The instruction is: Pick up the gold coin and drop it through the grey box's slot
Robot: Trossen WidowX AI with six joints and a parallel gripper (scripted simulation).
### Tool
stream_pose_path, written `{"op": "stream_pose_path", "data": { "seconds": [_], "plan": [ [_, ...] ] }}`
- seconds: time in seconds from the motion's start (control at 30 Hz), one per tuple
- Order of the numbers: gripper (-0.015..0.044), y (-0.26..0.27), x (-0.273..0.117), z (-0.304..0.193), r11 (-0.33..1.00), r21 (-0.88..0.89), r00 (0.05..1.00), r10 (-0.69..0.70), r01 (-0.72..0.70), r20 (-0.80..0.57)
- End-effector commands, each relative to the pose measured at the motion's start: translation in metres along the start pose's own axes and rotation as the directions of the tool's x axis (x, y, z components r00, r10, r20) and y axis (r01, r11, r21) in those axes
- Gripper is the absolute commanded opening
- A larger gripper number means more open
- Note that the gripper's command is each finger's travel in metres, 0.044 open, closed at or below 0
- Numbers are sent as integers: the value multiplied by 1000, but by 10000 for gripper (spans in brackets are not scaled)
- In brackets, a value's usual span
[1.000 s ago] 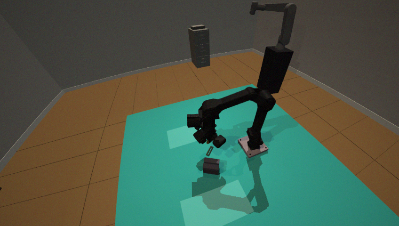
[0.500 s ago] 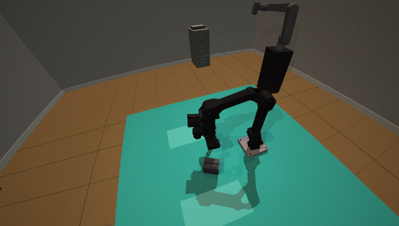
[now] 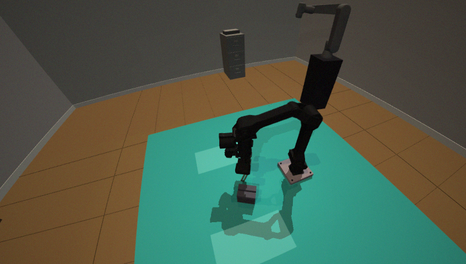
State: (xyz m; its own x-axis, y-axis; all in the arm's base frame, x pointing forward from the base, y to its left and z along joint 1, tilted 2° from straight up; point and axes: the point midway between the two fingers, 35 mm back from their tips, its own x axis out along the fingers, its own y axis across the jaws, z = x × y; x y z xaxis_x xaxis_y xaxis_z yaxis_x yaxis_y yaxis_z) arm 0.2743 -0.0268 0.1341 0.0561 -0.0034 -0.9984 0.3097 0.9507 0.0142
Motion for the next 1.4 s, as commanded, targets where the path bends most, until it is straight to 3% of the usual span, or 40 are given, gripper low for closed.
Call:
{"op": "stream_pose_path", "data": {
  "seconds": [0.0,1.37],
  "plan": [
    [0,1,0,-1,1000,17,1000,-6,6,-1],
    [0,102,0,-14,1000,18,1000,3,-2,-3]
  ]
}}
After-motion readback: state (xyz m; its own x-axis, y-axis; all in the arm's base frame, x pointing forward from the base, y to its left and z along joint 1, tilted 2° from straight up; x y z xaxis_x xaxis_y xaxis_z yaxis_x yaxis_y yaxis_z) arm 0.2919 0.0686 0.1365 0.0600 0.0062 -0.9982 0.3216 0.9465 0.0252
